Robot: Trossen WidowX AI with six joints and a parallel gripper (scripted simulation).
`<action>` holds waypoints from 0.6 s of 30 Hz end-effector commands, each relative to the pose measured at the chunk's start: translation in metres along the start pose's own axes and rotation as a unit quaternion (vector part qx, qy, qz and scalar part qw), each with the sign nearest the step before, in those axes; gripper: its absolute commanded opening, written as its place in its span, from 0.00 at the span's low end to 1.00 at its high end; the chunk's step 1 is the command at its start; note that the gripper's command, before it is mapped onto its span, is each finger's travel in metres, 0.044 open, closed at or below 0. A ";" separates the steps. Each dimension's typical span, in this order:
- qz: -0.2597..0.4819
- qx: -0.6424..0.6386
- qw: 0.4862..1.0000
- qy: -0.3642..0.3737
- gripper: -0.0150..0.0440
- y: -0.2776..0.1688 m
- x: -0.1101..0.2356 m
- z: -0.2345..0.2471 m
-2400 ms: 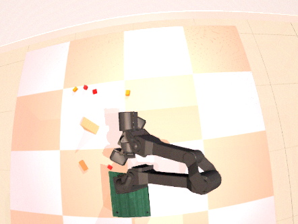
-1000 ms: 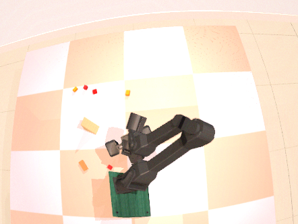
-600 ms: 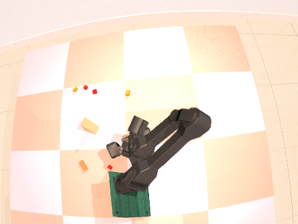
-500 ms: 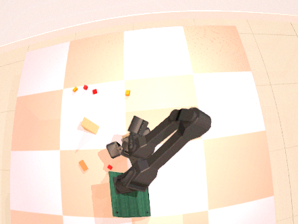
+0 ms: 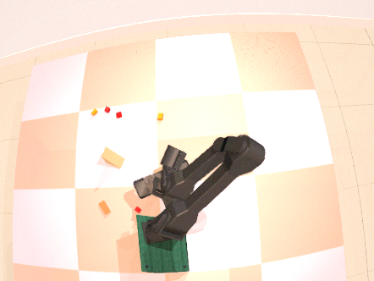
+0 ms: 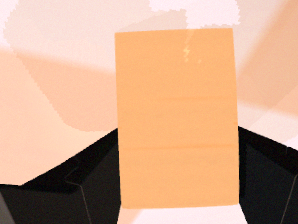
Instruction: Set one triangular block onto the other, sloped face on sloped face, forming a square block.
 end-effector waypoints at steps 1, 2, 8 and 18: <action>0.000 0.000 1.000 0.000 0.42 0.000 0.000 0.000; 0.000 0.000 1.000 0.000 0.38 0.000 0.000 0.000; -0.001 -0.003 1.000 -0.008 0.25 -0.011 0.010 -0.001; -0.002 -0.004 1.000 -0.013 0.25 -0.032 0.045 -0.003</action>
Point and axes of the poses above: the point midway between the two fingers, 35 mm back from their tips, its own x axis back along the fingers, its own z axis across the jaws, y = z × x, the point moved 6 cm from there along x, back along the fingers
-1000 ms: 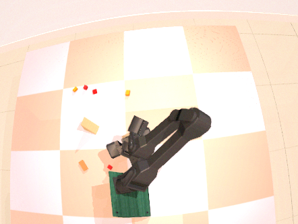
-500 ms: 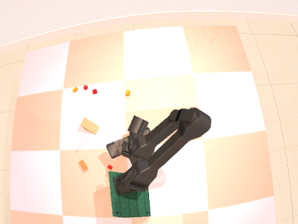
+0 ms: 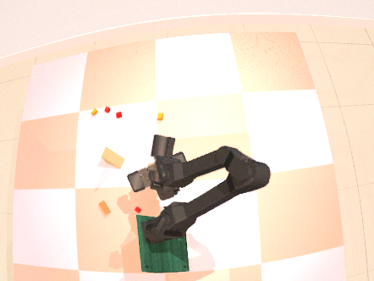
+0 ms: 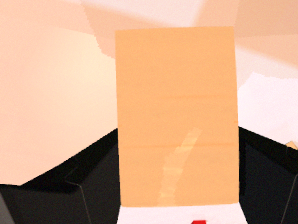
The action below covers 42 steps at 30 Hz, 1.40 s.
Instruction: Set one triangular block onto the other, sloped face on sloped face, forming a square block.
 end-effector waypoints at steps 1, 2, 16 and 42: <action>0.000 -0.003 1.000 0.003 0.25 -0.005 0.013 0.001; 0.000 -0.003 1.000 0.004 0.25 -0.007 0.017 0.001; 0.005 0.013 1.000 0.011 0.25 -0.012 0.054 0.002; 0.000 0.441 0.897 -0.022 0.25 -0.016 0.053 0.007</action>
Point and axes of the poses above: the point midway between the two fingers, 35 mm back from their tips, its own x axis back along the fingers, its own z axis across the jaws, y = z × x, the point moved 6 cm from there along x, back along the fingers
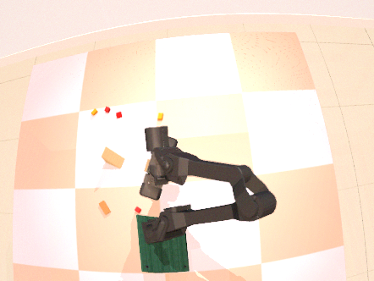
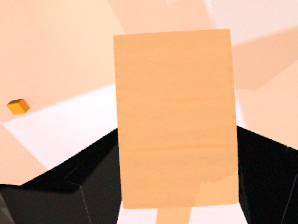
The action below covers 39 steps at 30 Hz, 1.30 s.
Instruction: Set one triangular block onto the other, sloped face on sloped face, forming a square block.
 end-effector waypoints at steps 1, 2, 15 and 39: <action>0.004 0.056 0.998 -0.005 0.25 0.000 0.000 0.001; 0.005 0.073 0.997 -0.006 0.25 0.000 0.000 0.001; 0.017 0.291 0.956 -0.017 0.25 0.001 -0.001 0.004; 0.051 0.647 0.760 -0.022 0.25 0.003 -0.001 0.010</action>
Point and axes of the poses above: the point midway between the two fingers, 35 mm back from their tips, its own x axis back along the fingers, its own z axis across the jaws, y = z × x, the point moved 6 cm from there along x, back along the fingers
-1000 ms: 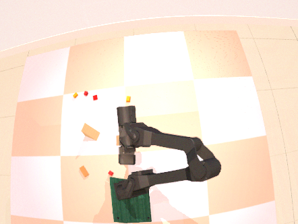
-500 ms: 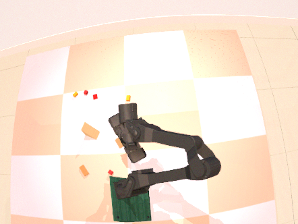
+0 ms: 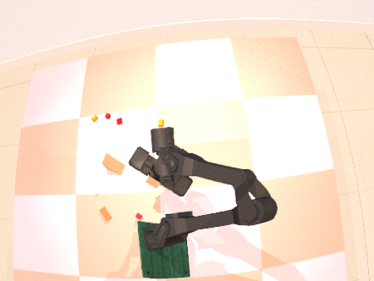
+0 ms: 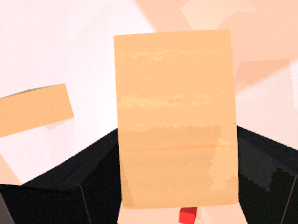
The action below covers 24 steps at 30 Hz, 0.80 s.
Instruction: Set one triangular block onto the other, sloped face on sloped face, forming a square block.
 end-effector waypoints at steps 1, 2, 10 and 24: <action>0.005 0.056 0.998 0.003 0.25 0.001 0.000 0.000; 0.007 0.073 0.997 0.004 0.25 0.001 0.000 0.000; 0.015 0.208 0.978 0.009 0.25 0.003 0.000 0.000; 0.027 0.433 0.901 0.025 0.25 0.007 0.001 -0.001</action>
Point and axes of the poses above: the point midway between the two fingers, 35 mm back from their tips, its own x axis back along the fingers, its own z axis across the jaws, y = z × x, the point moved 6 cm from there along x, back along the fingers
